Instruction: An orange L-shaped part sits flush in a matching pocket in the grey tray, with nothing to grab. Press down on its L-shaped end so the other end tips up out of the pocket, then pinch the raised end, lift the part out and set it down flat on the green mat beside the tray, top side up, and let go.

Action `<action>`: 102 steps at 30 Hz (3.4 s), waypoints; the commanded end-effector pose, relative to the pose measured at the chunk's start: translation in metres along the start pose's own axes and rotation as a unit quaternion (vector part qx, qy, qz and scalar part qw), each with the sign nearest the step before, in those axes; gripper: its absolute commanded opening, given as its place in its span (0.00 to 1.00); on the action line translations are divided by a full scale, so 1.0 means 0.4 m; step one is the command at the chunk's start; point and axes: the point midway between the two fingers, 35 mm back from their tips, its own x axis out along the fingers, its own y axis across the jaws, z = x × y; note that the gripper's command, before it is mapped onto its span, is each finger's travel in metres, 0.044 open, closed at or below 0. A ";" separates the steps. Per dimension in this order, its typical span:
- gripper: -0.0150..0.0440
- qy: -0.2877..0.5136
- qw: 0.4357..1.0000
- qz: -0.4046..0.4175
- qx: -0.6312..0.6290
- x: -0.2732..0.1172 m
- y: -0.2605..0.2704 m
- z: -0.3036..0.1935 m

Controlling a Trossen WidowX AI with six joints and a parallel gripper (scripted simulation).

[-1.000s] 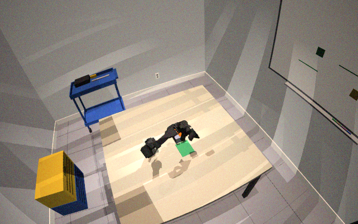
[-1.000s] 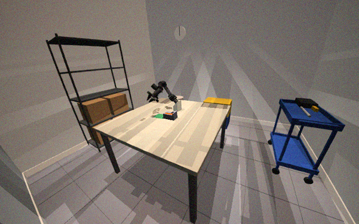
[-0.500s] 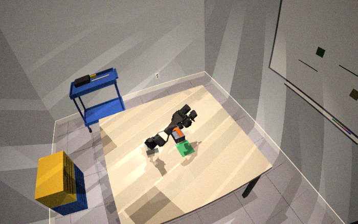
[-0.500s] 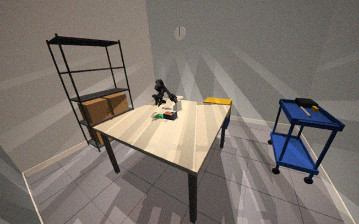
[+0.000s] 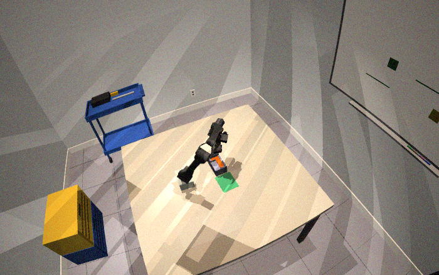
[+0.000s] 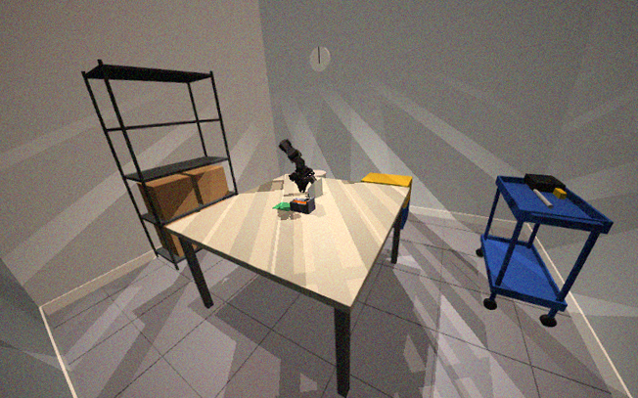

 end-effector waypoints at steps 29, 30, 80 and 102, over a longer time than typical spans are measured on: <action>0.56 0.093 0.962 -0.082 -0.242 0.191 -0.032 -0.151; 0.56 0.093 0.962 -0.082 -0.242 0.196 -0.033 -0.151; 0.56 0.093 0.962 -0.081 -0.242 0.133 0.004 -0.146; 0.56 0.086 0.963 -0.073 -0.244 0.003 0.017 -0.120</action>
